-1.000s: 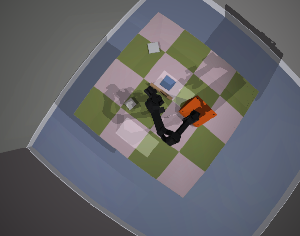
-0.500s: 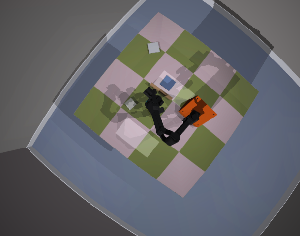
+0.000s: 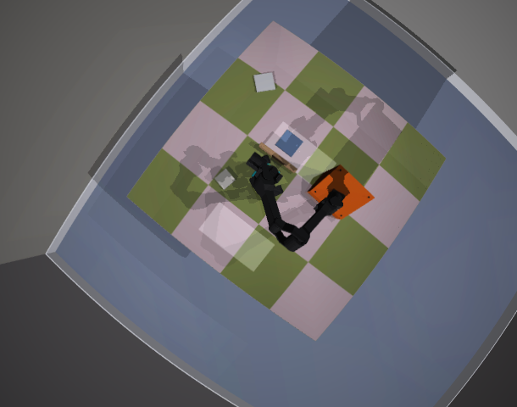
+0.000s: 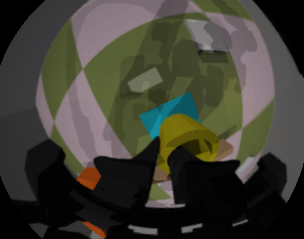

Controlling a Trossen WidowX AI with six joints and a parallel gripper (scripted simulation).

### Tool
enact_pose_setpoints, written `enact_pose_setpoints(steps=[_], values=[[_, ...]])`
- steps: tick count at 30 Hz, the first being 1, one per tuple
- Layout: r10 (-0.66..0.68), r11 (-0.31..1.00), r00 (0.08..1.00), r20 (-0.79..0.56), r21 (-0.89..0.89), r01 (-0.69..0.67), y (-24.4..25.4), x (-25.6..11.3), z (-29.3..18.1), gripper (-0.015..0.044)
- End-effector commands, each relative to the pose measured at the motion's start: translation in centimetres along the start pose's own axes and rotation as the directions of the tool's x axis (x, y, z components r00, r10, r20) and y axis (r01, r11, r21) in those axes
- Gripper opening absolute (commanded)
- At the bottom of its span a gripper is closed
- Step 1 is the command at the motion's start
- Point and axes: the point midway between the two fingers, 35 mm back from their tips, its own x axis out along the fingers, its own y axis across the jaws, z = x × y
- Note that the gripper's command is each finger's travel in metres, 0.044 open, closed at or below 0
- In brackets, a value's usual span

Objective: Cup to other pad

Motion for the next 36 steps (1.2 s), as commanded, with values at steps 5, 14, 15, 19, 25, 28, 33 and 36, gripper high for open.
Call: enact_pose_setpoints(steps=[5, 14, 15, 19, 25, 28, 33, 36], values=[[0.001, 1.000, 1.000, 0.000, 0.000, -0.001, 0.0, 0.2, 0.0, 0.0000], [0.001, 1.000, 1.000, 0.000, 0.000, -0.001, 0.0, 0.2, 0.0, 0.0000], [0.001, 1.000, 1.000, 0.000, 0.000, -0.001, 0.0, 0.2, 0.0, 0.0026], [0.001, 1.000, 1.000, 0.000, 0.000, -0.001, 0.0, 0.2, 0.0, 0.0131], [0.001, 1.000, 1.000, 0.000, 0.000, -0.001, 0.0, 0.2, 0.0, 0.0147], [0.001, 1.000, 1.000, 0.000, 0.000, -0.001, 0.0, 0.1, 0.0, 0.0147], [0.001, 1.000, 1.000, -0.001, 0.001, -0.001, 0.0, -0.4, 0.0, 0.0147], [0.001, 1.000, 1.000, -0.001, 0.002, -0.001, -0.1, -0.8, 0.0, 0.0147]])
